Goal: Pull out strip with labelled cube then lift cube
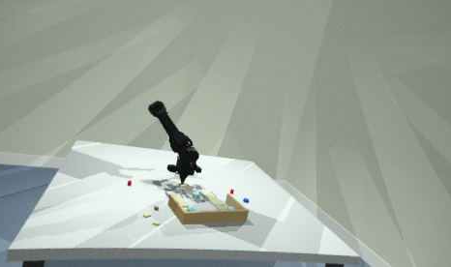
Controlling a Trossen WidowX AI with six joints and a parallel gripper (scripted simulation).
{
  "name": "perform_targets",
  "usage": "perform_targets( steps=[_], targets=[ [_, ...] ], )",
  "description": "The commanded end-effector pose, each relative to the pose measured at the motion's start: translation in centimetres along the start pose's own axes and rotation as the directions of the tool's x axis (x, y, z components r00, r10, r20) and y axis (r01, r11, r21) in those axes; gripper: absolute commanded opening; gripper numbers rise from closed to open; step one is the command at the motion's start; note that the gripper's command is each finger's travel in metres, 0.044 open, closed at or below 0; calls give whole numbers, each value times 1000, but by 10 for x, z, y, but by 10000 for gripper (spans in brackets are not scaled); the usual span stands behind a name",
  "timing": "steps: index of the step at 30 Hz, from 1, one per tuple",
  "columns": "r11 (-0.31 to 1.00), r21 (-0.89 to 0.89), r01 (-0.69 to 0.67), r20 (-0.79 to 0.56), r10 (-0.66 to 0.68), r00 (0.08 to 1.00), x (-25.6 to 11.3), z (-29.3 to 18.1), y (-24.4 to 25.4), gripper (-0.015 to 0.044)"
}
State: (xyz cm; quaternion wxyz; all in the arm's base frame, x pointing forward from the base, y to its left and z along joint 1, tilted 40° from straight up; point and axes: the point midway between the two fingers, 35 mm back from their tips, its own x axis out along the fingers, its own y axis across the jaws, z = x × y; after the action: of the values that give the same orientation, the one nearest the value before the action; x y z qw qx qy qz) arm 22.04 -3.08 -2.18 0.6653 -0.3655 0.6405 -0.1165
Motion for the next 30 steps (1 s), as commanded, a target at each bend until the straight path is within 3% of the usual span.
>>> perform_targets(
  steps=[1, 17, 23, 27, 30],
  targets=[
    [1000, -17, 1, -37, -1, 999, 6, -13, 1, 0],
    [1000, -17, 1, -37, -1, 999, 6, -13, 1, 0],
    [1000, -16, -2, -34, 1, 999, -41, 3, 0, 0],
    [1000, -17, -2, -36, 1, 999, -42, 3, 0, 0],
    [995, -98, -4, -35, 1, 999, -41, 17, 0, 79]
  ],
)
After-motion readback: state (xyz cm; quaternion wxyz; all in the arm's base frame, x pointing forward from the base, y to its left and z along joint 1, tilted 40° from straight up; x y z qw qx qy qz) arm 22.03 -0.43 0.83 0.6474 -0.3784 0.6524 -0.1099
